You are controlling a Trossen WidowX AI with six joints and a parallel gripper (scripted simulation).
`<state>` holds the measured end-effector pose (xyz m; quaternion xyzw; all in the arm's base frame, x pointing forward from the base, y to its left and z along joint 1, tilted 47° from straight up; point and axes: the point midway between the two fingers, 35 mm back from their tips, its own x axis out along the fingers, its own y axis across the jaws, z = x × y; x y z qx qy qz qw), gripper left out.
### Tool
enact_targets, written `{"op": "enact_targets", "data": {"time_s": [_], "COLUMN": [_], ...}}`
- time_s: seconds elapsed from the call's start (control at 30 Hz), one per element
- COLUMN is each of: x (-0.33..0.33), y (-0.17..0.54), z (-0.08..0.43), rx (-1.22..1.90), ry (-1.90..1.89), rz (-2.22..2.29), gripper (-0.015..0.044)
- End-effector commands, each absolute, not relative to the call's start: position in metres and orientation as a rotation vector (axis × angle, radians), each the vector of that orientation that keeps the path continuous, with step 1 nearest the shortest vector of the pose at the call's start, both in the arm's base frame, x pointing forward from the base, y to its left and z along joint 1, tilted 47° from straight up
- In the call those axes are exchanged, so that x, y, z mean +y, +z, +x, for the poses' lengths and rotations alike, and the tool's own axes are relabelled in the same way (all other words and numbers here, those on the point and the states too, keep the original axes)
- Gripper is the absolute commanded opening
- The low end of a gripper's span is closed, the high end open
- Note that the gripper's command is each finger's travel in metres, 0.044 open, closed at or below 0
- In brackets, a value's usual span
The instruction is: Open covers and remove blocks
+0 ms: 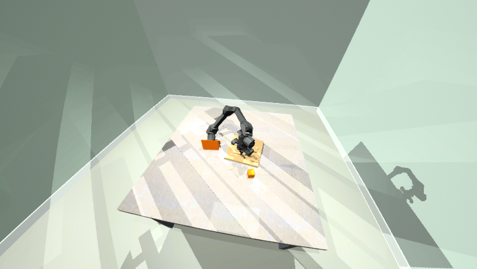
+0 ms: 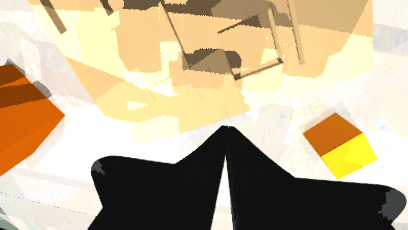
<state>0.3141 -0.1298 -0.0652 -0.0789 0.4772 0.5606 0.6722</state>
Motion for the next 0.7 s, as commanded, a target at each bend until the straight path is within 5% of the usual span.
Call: {"op": "enact_targets", "data": {"time_s": [0.0,0.67], "x": [-0.117,-0.037], "y": [-0.053,0.015], "z": [0.323,0.356], "rx": [1.096,1.679], "ry": [1.235,0.374], "rz": [-0.141,0.842], "gripper": [0.0000,0.0000]}}
